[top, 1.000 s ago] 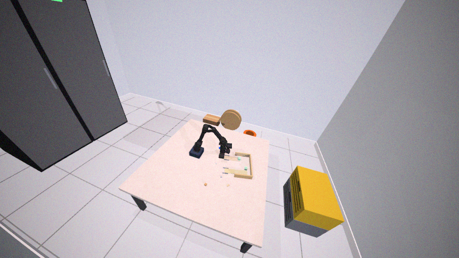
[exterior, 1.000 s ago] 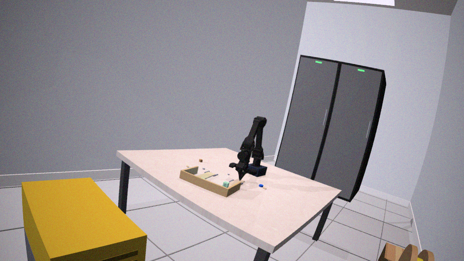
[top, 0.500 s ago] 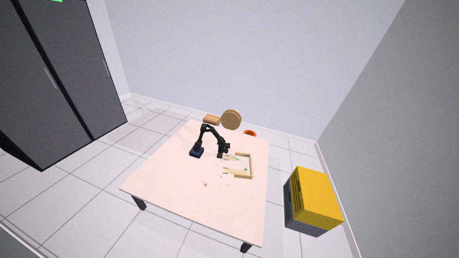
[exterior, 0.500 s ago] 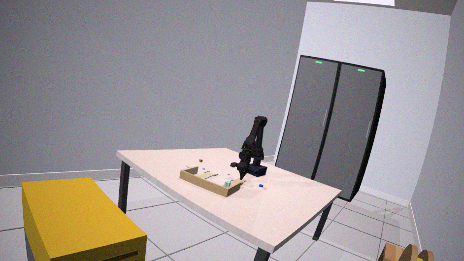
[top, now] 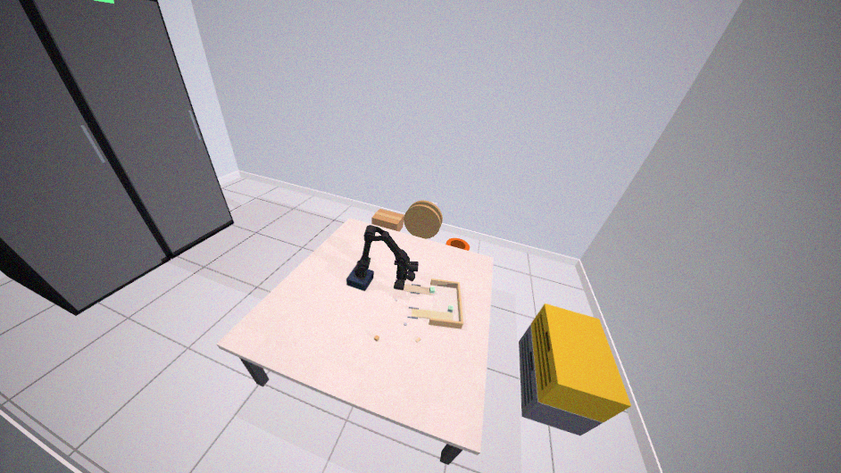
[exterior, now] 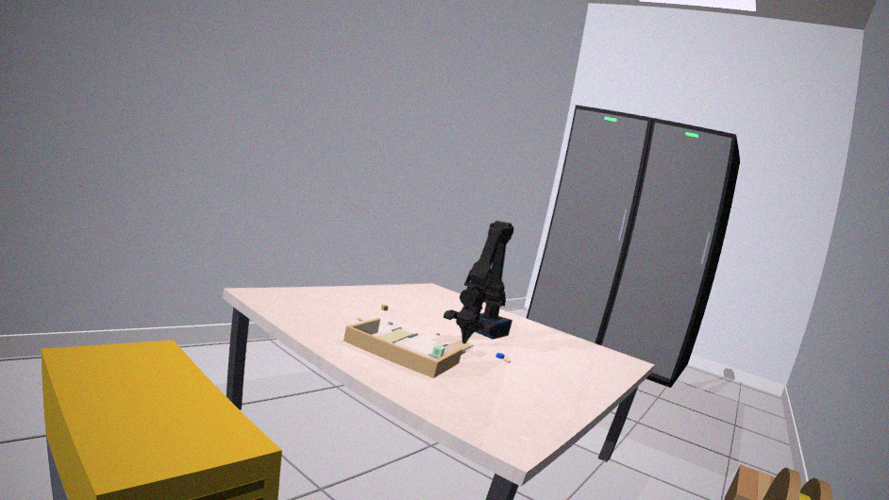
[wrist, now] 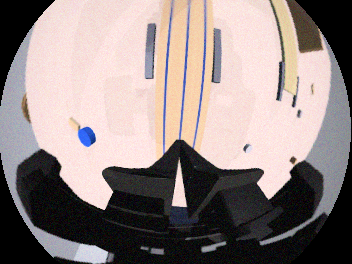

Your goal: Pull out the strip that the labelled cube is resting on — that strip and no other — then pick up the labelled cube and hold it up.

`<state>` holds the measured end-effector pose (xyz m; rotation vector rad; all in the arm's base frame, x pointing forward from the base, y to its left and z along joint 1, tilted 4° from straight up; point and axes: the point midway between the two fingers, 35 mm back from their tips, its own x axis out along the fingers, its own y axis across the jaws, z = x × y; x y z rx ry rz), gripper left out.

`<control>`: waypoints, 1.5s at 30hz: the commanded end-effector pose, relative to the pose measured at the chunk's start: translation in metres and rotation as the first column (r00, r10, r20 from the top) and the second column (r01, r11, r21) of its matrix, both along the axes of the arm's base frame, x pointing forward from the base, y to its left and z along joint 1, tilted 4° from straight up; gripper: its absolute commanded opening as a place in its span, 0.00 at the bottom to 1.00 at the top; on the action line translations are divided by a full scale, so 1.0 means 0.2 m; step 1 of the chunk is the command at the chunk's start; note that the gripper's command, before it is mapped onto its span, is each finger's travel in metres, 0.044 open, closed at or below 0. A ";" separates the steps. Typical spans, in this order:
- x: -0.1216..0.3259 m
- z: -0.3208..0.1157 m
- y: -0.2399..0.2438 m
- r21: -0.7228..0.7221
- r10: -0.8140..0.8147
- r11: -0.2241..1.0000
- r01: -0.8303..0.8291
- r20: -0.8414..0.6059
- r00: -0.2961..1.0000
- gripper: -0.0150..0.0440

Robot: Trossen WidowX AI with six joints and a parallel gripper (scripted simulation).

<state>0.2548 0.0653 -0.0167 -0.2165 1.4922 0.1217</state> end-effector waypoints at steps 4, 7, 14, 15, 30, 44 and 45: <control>-0.10 -0.03 -0.02 -0.007 -0.004 1.000 0.004 -0.030 1.000 0.25; -0.12 -0.03 -0.03 -0.007 -0.004 1.000 0.004 -0.031 1.000 0.25; -0.16 -0.03 -0.04 -0.007 -0.004 1.000 0.004 -0.031 0.999 0.25; -0.16 -0.03 -0.04 -0.007 -0.004 1.000 0.004 -0.031 0.999 0.25; -0.26 -0.04 -0.07 -0.007 -0.004 1.000 0.004 -0.033 0.999 0.25; -0.33 -0.04 -0.08 -0.007 -0.004 1.000 0.004 -0.034 0.999 0.25; -0.33 -0.04 -0.08 -0.007 -0.004 1.000 0.004 -0.034 0.999 0.25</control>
